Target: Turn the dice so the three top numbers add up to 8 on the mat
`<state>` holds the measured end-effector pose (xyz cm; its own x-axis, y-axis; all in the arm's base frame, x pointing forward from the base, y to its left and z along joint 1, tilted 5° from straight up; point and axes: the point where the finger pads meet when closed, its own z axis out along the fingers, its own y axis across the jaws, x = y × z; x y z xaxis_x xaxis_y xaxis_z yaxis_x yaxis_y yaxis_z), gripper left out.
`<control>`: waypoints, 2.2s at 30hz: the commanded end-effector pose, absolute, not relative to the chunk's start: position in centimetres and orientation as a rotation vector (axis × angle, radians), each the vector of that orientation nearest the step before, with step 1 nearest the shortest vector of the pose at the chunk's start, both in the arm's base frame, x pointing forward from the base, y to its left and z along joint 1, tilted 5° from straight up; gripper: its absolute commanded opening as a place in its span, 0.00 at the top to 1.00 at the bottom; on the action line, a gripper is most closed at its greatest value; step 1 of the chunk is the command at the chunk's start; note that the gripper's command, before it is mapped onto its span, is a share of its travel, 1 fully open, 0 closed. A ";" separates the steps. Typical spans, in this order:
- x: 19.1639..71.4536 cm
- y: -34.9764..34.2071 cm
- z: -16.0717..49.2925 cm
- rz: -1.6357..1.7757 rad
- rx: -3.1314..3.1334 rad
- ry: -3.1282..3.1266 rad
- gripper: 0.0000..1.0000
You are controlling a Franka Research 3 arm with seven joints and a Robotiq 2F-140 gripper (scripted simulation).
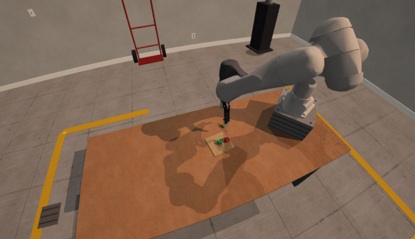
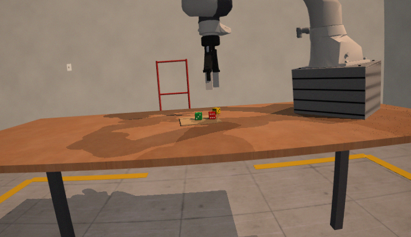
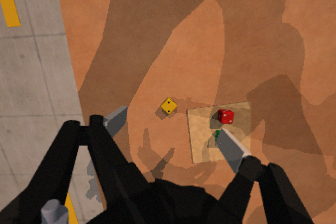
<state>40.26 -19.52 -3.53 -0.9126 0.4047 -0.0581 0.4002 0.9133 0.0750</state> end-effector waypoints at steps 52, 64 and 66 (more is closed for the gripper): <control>39.4 -20.3 -3.5 0.118 1.411 2.748 0.75; 39.4 -20.3 -3.5 0.118 1.411 2.748 0.75; 39.4 -20.3 -3.5 0.118 1.411 2.748 0.75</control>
